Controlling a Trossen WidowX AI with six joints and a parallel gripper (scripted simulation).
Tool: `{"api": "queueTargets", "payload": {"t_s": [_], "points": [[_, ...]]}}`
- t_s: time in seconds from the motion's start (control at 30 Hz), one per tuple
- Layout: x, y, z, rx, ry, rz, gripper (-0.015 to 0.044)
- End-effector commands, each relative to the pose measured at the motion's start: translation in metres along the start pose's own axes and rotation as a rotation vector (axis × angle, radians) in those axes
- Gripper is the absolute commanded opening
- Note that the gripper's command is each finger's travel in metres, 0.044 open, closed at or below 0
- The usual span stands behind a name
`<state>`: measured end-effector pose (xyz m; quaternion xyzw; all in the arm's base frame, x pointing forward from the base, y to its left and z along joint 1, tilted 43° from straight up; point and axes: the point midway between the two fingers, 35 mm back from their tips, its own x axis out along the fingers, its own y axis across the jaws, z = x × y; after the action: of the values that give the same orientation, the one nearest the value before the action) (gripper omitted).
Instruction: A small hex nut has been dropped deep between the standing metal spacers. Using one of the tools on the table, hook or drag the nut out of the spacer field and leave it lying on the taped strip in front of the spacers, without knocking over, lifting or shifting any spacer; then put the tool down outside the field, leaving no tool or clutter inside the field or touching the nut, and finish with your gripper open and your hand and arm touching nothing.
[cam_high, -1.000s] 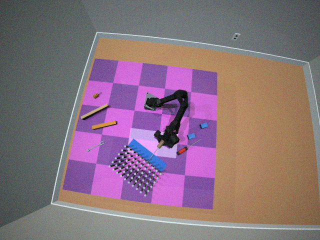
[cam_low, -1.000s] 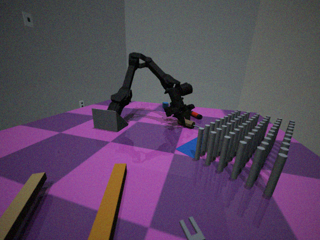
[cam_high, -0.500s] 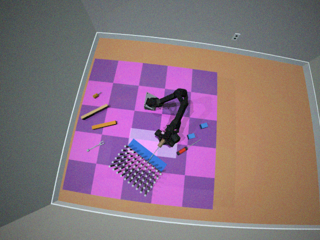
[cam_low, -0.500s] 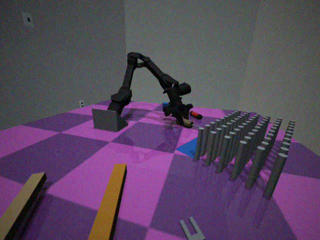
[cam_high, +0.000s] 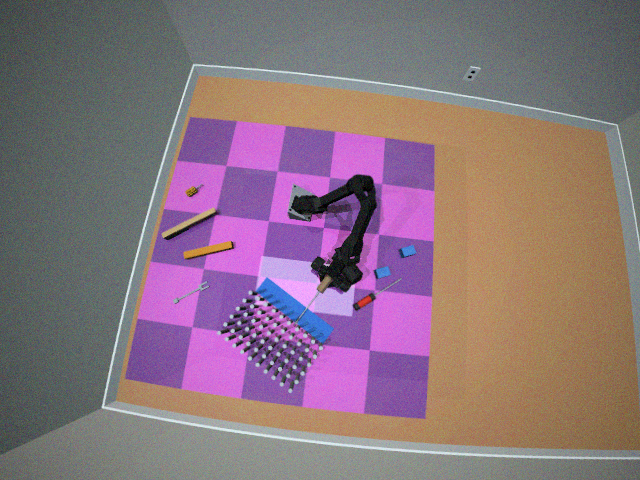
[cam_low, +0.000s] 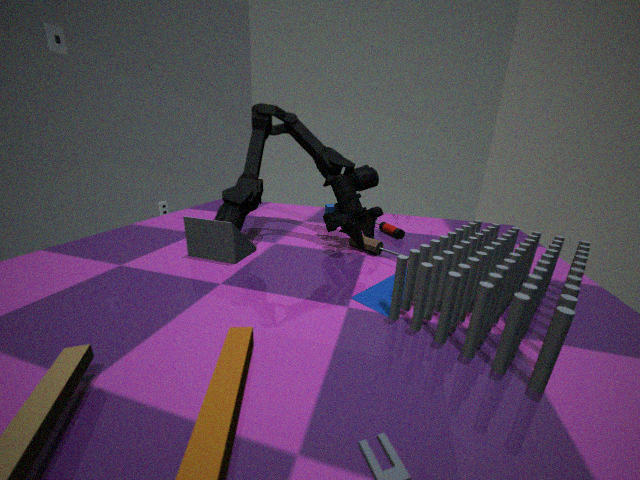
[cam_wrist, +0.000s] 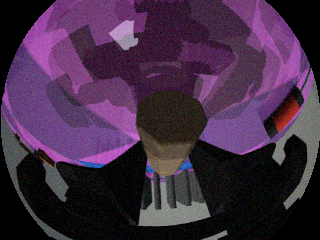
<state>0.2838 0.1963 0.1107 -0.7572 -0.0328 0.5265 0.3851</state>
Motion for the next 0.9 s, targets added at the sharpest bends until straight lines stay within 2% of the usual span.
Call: {"api": "queueTargets", "payload": {"t_s": [0.0,0.87], "points": [[-0.003,-0.001,0.003,0.002,-0.001,-0.003,0.0],[-0.014,-0.001,-0.001,0.001,0.0,-0.003,0.0]]}}
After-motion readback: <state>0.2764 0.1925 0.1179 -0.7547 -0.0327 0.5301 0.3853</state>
